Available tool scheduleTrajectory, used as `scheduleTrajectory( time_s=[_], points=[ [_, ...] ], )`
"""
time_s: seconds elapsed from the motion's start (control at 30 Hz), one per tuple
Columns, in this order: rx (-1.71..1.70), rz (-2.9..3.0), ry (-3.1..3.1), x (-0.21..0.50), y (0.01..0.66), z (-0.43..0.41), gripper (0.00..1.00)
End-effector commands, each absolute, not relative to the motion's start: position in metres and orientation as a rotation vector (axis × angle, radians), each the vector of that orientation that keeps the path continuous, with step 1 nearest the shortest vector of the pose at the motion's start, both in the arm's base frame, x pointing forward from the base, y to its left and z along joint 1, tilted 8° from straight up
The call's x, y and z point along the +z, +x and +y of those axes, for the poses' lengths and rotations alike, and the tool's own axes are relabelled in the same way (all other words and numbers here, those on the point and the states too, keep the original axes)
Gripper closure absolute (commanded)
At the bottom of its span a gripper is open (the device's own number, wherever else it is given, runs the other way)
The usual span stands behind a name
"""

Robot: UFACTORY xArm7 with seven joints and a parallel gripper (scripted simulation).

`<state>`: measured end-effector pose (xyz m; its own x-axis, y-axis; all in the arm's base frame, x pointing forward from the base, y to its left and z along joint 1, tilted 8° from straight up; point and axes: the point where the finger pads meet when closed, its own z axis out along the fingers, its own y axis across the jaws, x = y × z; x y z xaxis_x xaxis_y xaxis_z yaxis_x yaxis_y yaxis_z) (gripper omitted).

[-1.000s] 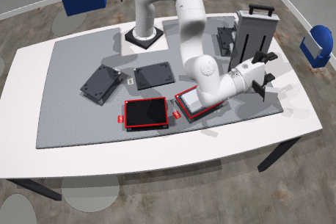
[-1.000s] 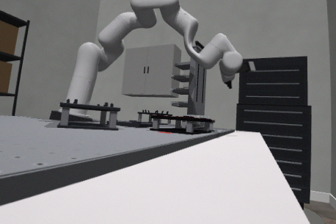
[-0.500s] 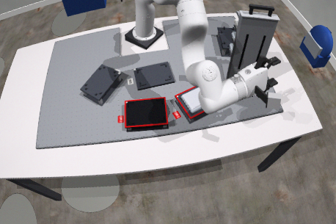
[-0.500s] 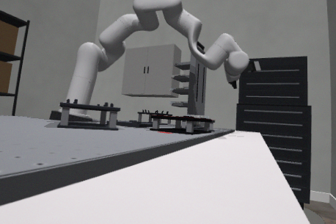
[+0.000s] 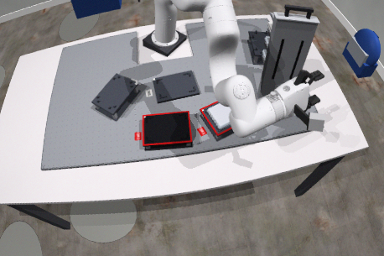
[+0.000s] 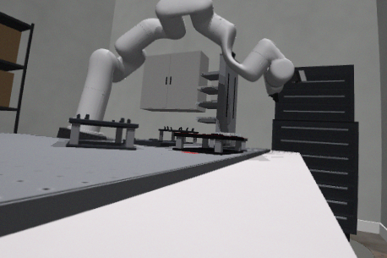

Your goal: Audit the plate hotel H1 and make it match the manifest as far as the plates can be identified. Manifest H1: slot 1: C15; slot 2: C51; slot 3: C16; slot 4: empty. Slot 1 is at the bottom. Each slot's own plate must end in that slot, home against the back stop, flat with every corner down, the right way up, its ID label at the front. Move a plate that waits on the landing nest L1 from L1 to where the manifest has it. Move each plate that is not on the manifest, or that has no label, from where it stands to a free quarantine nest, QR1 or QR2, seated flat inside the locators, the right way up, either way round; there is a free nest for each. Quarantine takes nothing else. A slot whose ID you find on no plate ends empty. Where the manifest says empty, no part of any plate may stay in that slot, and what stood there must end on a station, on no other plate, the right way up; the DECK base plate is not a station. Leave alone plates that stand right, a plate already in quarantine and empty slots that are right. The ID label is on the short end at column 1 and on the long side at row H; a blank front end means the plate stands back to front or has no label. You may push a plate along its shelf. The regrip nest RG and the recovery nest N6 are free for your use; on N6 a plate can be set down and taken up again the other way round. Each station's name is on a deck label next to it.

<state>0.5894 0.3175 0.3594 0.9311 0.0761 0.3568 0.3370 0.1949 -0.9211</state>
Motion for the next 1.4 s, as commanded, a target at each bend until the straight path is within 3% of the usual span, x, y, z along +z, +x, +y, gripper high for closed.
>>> scheduleTrajectory(
  time_s=[0.0, 0.5, 1.37],
  points=[
    [-0.192, -0.363, -1.37, 0.363, 0.596, 0.317, 0.0],
    [-0.192, -0.363, -1.37, 0.365, 0.617, 0.316, 0.0],
    [-0.192, -0.363, -1.37, 0.444, 0.607, 0.308, 0.0]
  ],
)
